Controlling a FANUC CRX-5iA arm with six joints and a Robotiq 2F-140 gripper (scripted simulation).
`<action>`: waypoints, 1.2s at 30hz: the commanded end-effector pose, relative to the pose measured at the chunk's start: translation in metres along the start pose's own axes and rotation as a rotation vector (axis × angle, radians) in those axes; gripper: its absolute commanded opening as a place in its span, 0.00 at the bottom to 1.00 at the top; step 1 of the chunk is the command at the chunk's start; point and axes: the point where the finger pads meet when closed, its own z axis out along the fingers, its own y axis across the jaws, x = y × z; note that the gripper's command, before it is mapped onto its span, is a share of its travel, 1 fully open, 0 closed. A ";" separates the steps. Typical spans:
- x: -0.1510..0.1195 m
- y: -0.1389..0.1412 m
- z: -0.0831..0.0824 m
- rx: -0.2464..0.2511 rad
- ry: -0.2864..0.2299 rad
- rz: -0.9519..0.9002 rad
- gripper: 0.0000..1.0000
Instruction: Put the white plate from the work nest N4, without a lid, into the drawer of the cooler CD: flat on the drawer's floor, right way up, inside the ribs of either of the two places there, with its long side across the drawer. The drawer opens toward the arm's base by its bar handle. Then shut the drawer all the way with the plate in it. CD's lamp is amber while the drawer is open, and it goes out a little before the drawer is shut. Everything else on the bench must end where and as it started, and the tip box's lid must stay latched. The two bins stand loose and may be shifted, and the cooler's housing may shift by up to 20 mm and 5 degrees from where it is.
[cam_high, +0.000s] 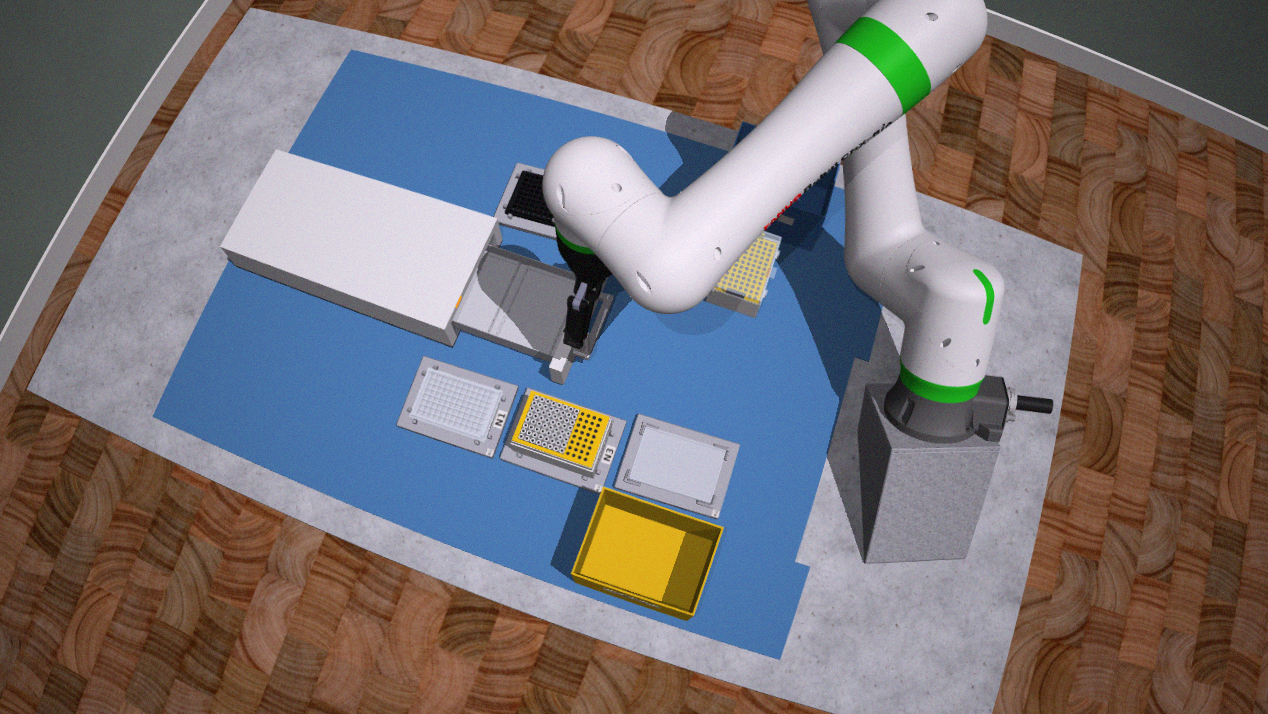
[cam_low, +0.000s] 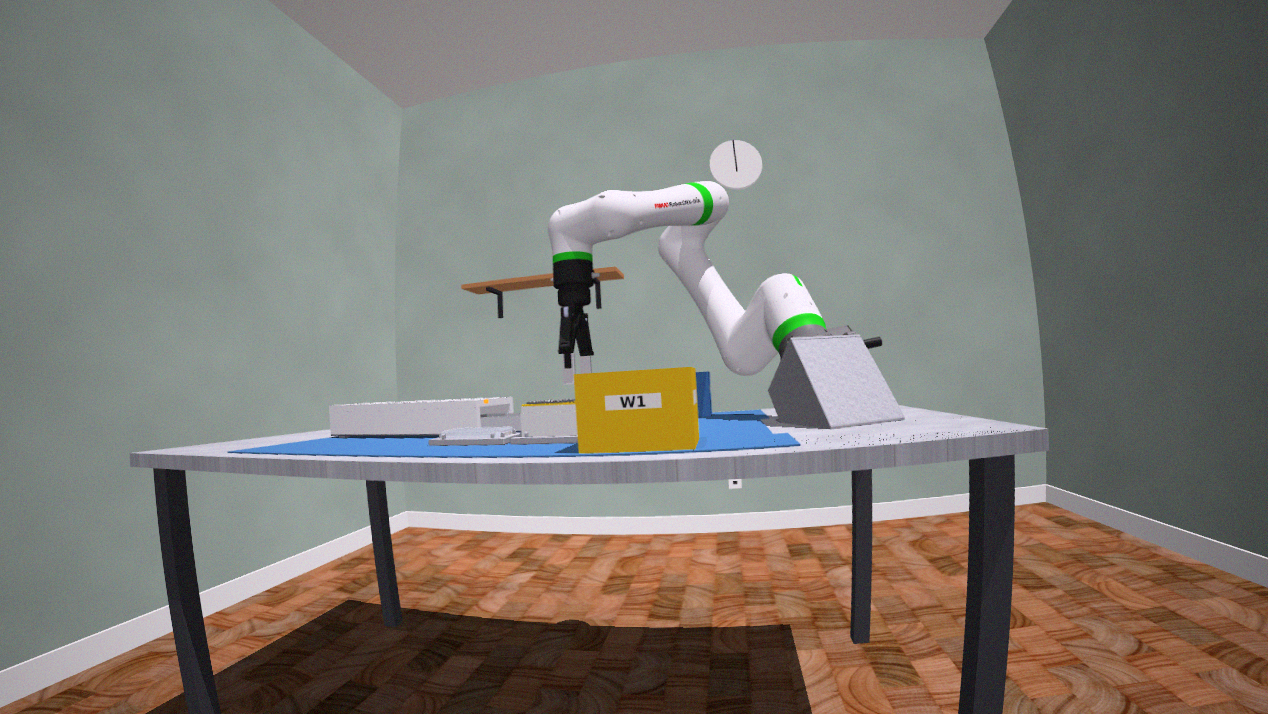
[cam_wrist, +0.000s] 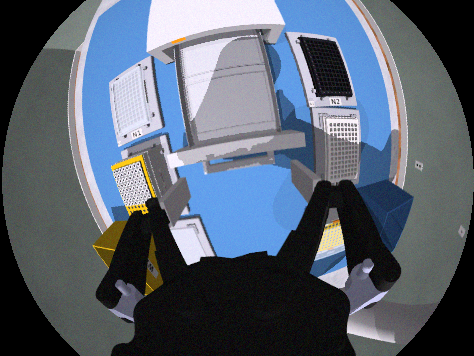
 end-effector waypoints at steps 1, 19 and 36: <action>0.000 0.000 -0.006 0.000 0.000 0.000 0.87; 0.000 0.000 -0.027 0.000 0.000 0.000 0.87; 0.000 0.004 -0.036 0.000 0.000 0.017 0.66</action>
